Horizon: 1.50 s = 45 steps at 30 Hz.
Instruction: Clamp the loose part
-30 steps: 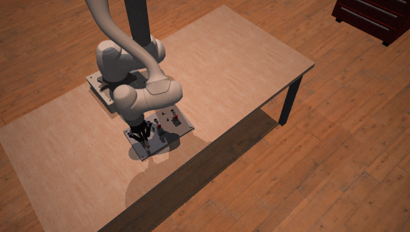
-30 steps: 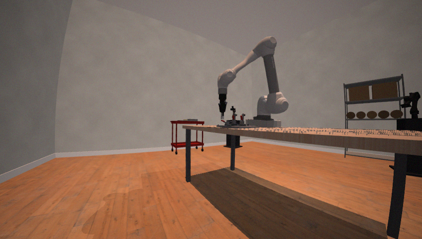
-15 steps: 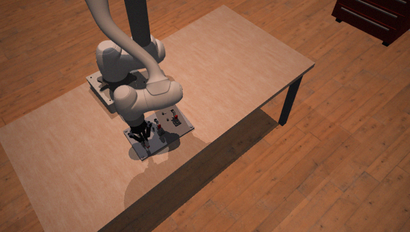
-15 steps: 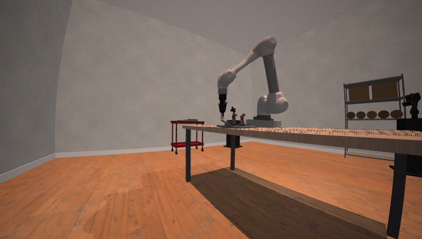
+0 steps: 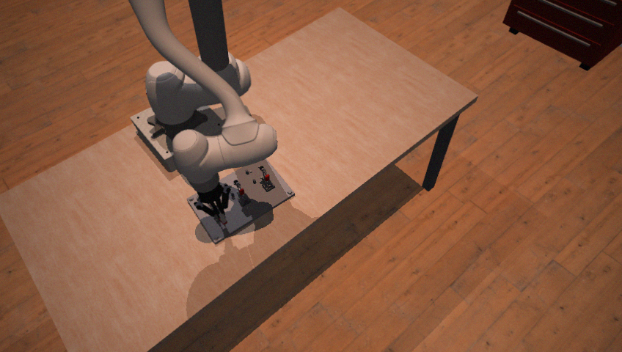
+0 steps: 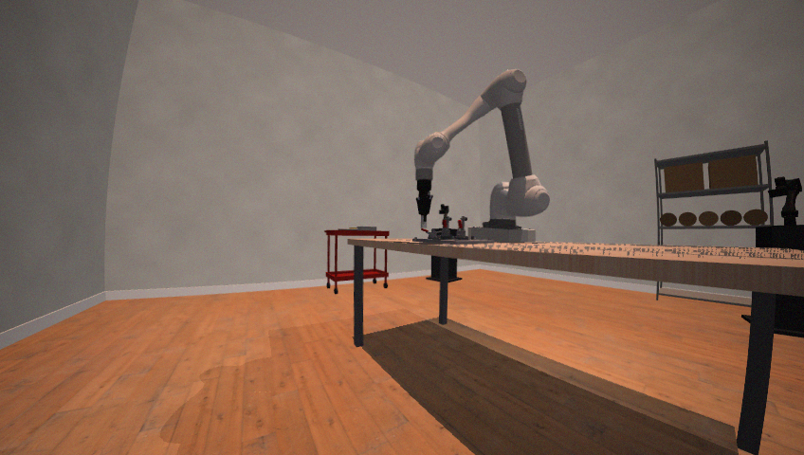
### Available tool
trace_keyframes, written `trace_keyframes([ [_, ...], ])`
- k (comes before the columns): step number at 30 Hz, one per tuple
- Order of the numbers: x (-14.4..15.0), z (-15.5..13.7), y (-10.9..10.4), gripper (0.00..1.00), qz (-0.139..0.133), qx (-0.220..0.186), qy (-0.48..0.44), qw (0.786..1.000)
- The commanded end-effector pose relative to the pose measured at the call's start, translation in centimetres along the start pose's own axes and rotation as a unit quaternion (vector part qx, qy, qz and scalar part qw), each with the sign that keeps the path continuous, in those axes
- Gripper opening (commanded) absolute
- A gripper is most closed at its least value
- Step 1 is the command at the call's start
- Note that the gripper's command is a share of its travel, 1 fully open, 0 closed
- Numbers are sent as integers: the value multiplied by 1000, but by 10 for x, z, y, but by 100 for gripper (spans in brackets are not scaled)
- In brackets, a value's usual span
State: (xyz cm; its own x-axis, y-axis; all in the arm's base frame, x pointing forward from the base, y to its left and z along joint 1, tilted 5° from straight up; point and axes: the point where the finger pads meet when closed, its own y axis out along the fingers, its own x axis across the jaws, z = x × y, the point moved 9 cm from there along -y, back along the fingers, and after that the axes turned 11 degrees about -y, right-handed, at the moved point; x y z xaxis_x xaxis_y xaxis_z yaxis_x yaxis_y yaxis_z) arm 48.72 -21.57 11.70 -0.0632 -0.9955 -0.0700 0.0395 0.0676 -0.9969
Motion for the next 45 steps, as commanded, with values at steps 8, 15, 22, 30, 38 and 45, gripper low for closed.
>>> trace_keyframes([
  [8,0,0,0,10,0,0,0,1000],
  [15,0,0,1,10,0,0,0,1000],
  [22,0,0,2,10,0,0,0,1000],
  [30,0,0,2,10,0,0,0,1000],
  [38,0,0,4,10,0,0,0,1000],
  [45,0,0,4,10,0,0,0,1000],
])
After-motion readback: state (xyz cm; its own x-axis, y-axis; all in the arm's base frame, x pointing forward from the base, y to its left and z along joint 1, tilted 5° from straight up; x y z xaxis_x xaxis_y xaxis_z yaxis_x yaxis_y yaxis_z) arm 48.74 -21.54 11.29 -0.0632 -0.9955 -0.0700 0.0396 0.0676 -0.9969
